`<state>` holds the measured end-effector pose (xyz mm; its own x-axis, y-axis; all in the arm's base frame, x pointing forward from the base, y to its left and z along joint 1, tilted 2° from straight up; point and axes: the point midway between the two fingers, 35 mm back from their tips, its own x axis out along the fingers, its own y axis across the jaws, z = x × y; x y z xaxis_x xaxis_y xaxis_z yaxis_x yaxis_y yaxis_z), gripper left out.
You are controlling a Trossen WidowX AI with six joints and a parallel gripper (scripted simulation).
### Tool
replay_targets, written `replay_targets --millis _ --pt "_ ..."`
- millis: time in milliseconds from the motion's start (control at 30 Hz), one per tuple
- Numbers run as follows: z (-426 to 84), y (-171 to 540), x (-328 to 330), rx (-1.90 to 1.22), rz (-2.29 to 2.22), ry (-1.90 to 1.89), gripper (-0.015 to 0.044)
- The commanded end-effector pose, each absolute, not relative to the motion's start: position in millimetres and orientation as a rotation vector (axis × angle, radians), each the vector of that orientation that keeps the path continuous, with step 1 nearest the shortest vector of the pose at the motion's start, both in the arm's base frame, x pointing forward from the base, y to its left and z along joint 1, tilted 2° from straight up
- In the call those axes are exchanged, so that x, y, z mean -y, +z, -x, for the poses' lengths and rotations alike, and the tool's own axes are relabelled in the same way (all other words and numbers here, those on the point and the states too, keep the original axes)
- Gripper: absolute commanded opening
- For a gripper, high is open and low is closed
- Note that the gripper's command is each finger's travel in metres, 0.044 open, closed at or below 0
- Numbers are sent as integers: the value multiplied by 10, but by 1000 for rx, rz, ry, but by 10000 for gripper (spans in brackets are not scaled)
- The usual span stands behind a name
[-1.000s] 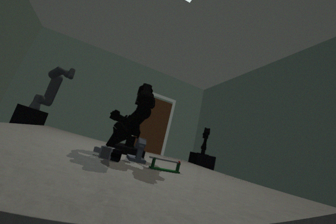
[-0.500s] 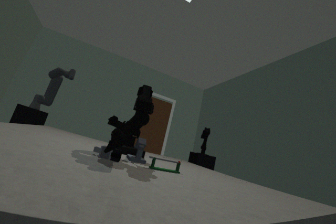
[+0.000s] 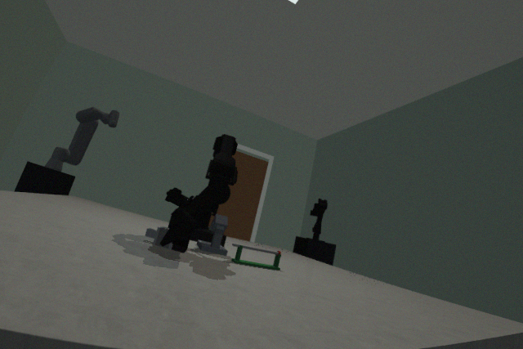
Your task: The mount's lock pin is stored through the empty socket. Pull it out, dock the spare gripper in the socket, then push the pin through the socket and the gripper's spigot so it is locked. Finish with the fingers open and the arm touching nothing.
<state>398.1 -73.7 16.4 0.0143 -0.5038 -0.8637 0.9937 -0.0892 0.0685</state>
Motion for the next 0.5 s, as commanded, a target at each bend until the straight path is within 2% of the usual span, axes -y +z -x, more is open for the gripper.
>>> replay_targets --millis 0,67,300,467 --pt "-3983 158 742 -730 -898 -1455 309" --pt "-3983 158 742 -730 -898 -1455 256" --pt "-3983 158 742 -730 -898 -1455 210" --pt "-3993 243 741 -730 -898 -1455 78"
